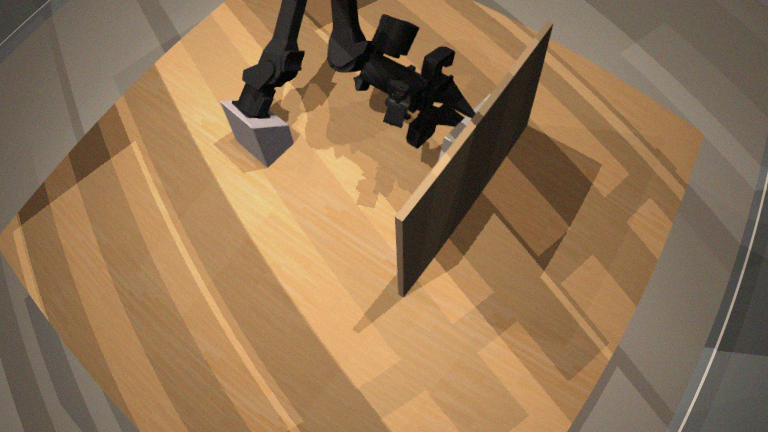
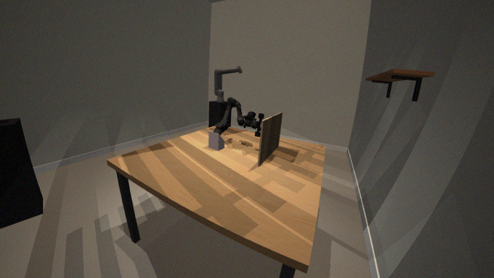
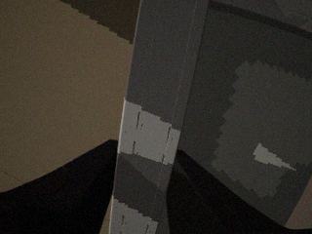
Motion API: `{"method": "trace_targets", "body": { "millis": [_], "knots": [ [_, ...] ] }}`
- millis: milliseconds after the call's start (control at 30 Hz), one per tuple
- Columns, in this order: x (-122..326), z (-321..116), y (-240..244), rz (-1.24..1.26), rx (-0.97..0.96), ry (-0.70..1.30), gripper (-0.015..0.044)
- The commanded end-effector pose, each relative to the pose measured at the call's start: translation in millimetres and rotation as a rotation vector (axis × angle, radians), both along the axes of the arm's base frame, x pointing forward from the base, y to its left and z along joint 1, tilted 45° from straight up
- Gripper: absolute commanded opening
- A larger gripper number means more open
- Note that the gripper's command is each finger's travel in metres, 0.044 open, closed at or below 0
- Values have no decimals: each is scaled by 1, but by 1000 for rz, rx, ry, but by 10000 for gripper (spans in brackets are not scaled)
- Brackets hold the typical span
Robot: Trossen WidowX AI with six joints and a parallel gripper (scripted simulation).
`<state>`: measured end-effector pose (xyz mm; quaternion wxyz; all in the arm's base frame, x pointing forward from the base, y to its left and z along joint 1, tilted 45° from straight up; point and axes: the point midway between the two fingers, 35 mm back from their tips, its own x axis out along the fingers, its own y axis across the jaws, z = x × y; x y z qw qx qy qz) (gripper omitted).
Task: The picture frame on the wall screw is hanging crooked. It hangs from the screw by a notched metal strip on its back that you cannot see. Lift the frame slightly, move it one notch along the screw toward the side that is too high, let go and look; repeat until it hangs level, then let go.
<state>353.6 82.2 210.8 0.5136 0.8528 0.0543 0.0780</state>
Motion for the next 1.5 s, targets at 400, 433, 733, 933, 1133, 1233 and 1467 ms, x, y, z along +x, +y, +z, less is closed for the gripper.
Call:
{"method": "trace_targets", "body": {
  "millis": [400, 433, 733, 933, 1133, 1233, 1467],
  "knots": [
    [0, 5, -3, 1, 3, -1, 0],
    [0, 5, -3, 1, 3, -1, 0],
    [0, 8, -4, 1, 3, -1, 0],
    [0, 9, -5, 1, 3, -1, 0],
    [0, 8, -4, 1, 3, -1, 0],
    [0, 8, -4, 1, 3, -1, 0],
    [0, 8, -5, 1, 3, -1, 0]
  ]
}}
